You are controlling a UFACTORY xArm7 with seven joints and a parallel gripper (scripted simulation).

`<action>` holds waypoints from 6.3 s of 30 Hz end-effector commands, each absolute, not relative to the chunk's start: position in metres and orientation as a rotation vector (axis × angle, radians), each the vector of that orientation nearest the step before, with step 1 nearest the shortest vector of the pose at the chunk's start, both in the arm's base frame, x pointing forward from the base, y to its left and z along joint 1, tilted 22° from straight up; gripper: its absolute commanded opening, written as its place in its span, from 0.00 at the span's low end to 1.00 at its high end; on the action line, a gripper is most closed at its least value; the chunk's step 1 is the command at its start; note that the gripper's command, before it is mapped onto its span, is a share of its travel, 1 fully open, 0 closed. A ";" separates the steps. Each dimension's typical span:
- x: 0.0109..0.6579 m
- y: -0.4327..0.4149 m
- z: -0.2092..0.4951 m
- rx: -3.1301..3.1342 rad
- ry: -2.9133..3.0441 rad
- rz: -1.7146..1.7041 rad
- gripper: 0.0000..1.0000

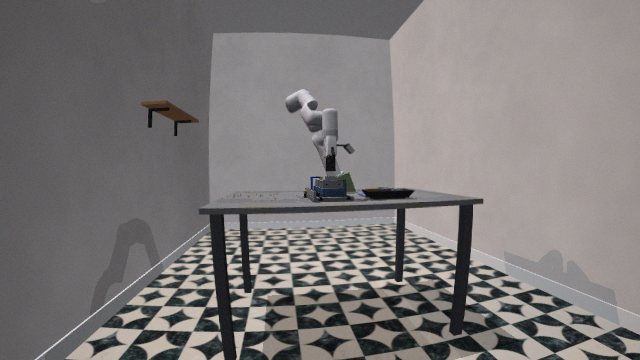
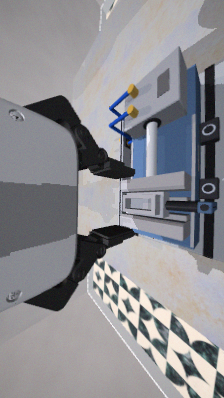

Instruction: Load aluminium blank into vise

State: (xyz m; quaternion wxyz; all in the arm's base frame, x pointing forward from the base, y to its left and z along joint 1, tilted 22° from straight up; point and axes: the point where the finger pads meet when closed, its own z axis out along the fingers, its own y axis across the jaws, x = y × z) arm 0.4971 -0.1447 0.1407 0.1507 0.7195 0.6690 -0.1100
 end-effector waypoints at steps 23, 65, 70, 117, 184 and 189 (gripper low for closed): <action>0.500 -0.151 0.124 2.061 1.919 -0.311 0.69; 0.502 -0.151 0.124 2.061 1.920 -0.311 0.69; 0.502 -0.151 0.124 2.061 1.920 -0.311 0.69; 0.502 -0.156 0.112 2.061 1.920 -0.311 0.69; 0.502 -0.156 0.111 2.061 1.919 -0.311 0.00; 0.502 -0.156 0.111 2.061 1.919 -0.311 0.00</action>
